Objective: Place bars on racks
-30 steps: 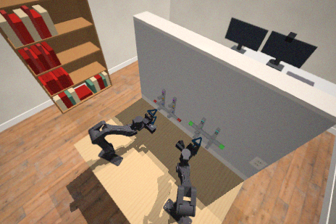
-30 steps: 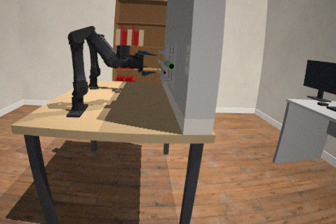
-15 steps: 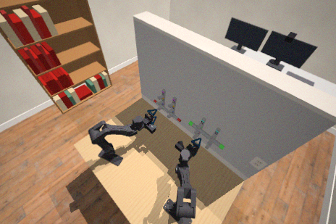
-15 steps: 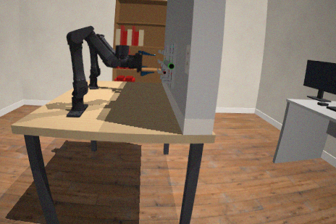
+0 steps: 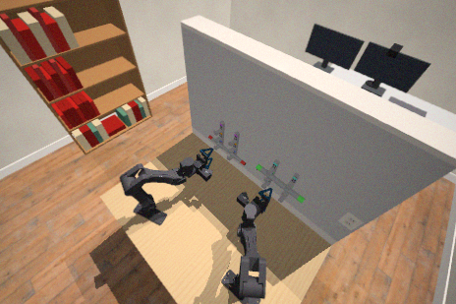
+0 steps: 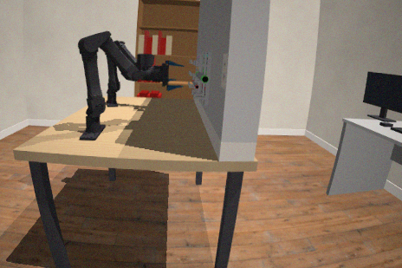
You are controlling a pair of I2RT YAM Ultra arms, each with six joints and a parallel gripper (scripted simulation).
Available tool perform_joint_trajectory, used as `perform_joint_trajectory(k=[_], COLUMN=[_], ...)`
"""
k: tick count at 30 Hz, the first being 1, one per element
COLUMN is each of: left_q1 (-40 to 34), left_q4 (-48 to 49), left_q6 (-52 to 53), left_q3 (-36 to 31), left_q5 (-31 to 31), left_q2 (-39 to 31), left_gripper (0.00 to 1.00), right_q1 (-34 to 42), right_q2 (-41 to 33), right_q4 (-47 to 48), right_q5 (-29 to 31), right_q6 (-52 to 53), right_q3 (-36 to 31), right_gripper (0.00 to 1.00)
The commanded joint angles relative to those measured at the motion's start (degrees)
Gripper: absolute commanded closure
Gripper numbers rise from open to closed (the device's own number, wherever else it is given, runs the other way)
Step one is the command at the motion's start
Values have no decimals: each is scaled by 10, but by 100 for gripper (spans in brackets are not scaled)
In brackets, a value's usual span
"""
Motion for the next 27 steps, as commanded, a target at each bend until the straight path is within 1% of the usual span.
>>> perform_joint_trajectory(k=[1, 27], left_q1=[-3, -3], left_q4=[15, 15], left_q6=[-1, -1], left_q3=[9, 9], left_q5=[-4, -4], left_q2=[-1, -1], left_gripper=[0, 0], right_q1=[7, 24], right_q2=[-19, -42], right_q4=[-7, -13], right_q5=[7, 24], right_q6=[2, 2], right_q3=[-3, -20], right_gripper=[0, 0])
